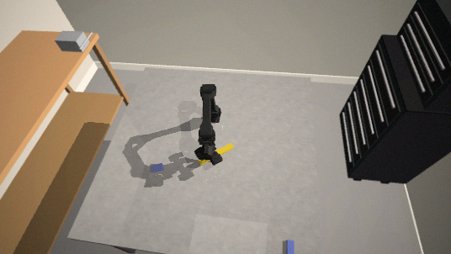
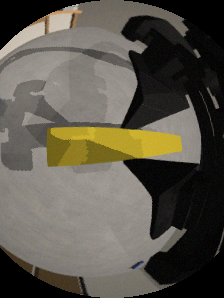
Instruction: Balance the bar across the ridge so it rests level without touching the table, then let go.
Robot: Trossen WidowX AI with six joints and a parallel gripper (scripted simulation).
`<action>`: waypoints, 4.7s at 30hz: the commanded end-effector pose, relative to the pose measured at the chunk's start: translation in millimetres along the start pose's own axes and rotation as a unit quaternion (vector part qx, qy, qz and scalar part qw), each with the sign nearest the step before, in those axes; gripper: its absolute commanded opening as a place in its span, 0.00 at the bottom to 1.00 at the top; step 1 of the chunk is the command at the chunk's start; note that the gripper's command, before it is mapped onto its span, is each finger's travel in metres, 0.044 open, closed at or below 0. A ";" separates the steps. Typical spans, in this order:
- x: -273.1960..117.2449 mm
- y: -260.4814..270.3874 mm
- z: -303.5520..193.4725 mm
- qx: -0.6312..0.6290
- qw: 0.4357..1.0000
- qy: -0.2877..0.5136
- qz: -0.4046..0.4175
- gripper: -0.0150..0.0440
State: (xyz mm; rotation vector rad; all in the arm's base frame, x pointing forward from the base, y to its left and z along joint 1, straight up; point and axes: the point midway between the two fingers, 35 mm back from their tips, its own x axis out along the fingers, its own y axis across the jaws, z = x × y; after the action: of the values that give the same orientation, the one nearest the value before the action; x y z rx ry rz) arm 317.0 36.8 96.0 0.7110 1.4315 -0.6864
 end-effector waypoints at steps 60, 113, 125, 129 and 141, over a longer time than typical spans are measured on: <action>0.5 0.0 0.3 0.001 1.000 0.000 0.000 0.52; 0.5 0.0 0.3 0.001 1.000 0.000 0.000 0.57; 0.5 0.0 0.3 0.001 1.000 0.000 0.000 0.97; -1.6 0.3 0.5 0.001 1.000 0.000 0.001 1.00; -99.5 0.1 0.3 0.001 1.000 0.000 0.001 1.00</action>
State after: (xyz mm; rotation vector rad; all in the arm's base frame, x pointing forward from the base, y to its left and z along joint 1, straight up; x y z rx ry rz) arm 317.5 36.6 192.4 0.7193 1.4125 -0.6763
